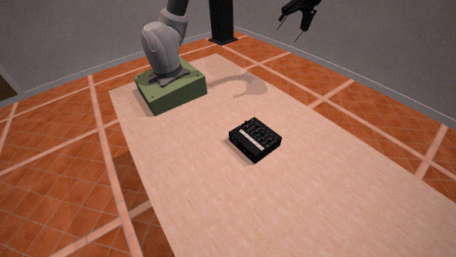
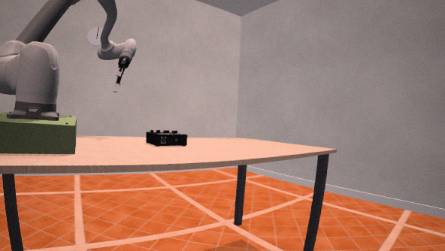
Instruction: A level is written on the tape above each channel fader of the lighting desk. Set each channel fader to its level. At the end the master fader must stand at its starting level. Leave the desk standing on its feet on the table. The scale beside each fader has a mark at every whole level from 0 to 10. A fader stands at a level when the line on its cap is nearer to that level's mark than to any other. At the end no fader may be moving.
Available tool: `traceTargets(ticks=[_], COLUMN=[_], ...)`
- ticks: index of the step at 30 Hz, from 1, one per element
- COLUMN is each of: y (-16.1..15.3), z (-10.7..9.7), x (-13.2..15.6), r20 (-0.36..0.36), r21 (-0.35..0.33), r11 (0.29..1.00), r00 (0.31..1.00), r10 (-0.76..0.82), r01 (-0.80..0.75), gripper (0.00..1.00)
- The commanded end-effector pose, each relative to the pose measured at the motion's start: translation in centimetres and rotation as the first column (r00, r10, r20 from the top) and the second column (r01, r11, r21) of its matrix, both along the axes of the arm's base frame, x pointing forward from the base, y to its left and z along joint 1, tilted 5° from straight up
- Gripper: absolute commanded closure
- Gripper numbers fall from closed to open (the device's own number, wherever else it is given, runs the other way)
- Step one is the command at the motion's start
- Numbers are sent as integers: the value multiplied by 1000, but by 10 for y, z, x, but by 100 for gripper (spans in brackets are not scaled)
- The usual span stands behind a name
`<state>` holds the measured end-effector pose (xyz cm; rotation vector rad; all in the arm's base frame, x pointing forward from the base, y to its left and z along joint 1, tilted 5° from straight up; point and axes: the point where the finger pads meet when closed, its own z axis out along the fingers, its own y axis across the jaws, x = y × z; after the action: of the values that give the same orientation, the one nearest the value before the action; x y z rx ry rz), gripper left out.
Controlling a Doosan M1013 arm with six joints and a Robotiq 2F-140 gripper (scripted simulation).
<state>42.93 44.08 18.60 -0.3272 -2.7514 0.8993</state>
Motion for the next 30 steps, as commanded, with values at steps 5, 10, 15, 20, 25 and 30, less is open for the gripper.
traceTargets(ticks=[5,10,15,20,25,30], y=[0,0,0,-5,-46,-108], z=[0,0,0,-2,-19,-41], x=[0,0,0,4,40,85], r20=[0,0,0,-2,-7,11], r21=[0,0,0,11,106,233], r11=[1000,1000,1000,1000,994,972], r00=[1000,1000,1000,1000,1000,1000], r10=[0,0,0,0,7,21], r01=[0,0,0,0,-6,-23], gripper=[0,0,0,0,0,0])
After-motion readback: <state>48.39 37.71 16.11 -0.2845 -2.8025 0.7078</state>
